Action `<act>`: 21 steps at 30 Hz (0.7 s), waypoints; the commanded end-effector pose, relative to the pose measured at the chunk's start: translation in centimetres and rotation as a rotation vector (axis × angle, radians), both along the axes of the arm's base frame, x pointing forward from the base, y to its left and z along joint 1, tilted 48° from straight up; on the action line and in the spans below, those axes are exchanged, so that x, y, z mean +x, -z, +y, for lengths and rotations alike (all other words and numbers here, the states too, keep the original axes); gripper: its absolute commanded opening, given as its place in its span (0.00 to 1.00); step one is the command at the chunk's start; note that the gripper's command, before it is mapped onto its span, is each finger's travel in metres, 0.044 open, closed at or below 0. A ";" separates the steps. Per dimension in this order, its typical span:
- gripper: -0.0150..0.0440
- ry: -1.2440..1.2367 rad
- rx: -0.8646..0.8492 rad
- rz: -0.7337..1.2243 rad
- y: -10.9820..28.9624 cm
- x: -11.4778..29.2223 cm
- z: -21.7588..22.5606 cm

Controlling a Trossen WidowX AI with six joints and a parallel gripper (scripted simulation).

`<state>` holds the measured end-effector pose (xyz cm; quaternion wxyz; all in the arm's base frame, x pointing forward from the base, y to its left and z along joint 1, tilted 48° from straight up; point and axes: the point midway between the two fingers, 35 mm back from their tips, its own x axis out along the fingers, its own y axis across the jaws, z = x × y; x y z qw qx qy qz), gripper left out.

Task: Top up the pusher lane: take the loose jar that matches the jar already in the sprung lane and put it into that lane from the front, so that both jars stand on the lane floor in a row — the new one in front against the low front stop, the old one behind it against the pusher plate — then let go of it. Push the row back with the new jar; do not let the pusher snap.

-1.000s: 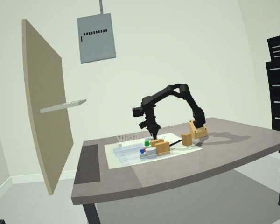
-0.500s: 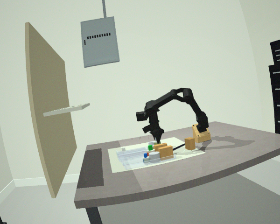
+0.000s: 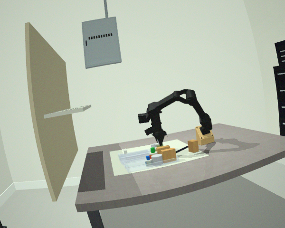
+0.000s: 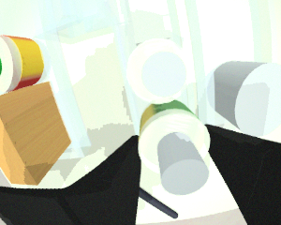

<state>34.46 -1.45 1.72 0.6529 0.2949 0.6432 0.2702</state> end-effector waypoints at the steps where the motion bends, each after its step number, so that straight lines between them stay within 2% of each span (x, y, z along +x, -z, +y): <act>1: 0.25 0.007 0.008 -0.022 -0.3 0.7 0.0; 21: 0.25 0.007 0.008 -0.022 0.0 0.7 0.3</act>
